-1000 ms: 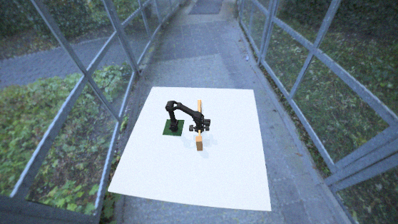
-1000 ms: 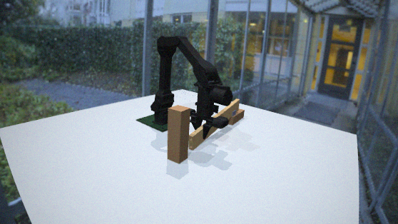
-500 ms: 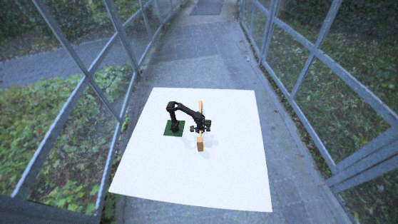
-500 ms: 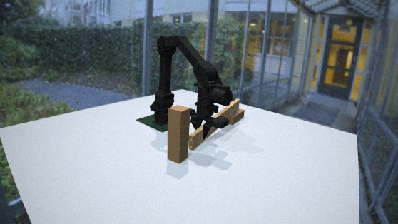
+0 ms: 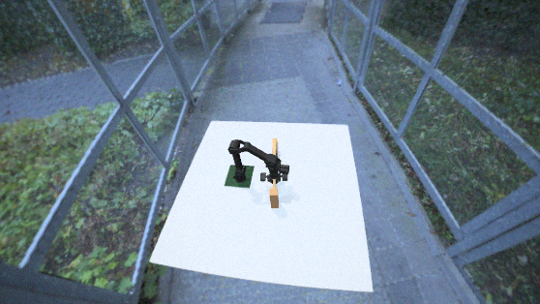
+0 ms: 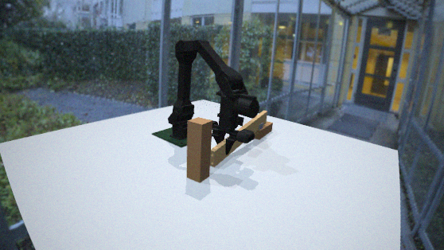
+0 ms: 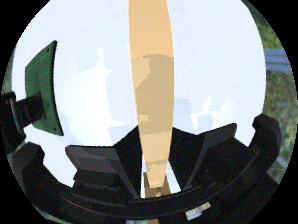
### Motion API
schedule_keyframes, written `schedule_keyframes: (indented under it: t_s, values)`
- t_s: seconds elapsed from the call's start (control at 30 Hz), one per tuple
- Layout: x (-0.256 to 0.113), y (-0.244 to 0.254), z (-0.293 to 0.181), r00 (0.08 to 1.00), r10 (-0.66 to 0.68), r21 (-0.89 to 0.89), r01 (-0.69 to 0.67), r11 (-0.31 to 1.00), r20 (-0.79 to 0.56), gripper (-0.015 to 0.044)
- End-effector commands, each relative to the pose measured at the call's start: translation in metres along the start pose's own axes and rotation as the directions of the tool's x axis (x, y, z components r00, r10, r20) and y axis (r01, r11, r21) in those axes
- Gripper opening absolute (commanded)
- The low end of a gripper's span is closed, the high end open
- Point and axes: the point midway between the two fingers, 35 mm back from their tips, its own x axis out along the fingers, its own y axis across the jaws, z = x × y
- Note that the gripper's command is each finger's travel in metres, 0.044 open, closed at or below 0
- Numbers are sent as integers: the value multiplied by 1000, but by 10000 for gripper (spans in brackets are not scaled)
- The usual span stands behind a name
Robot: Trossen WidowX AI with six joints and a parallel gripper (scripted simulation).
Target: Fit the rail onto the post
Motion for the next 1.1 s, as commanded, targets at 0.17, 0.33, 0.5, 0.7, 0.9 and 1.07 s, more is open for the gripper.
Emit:
schedule_keyframes:
  t_s: [0.17,0.33,0.5,0.7,0.9,1.07]
  values:
    - [-7,-3,1,1000,-9,-3,9,1000,4,0]
    - [-10,-3,1,1000,-9,-3,9,1000,4,0]
    - [-12,-4,1,1000,-9,-3,9,1000,4,0]
    - [-15,-4,0,1000,-9,-3,9,1000,4,0]
    - [-18,-5,0,1000,-9,-3,9,1000,4,0]
    - [-21,-5,0,1000,-9,-3,9,1000,4,0]
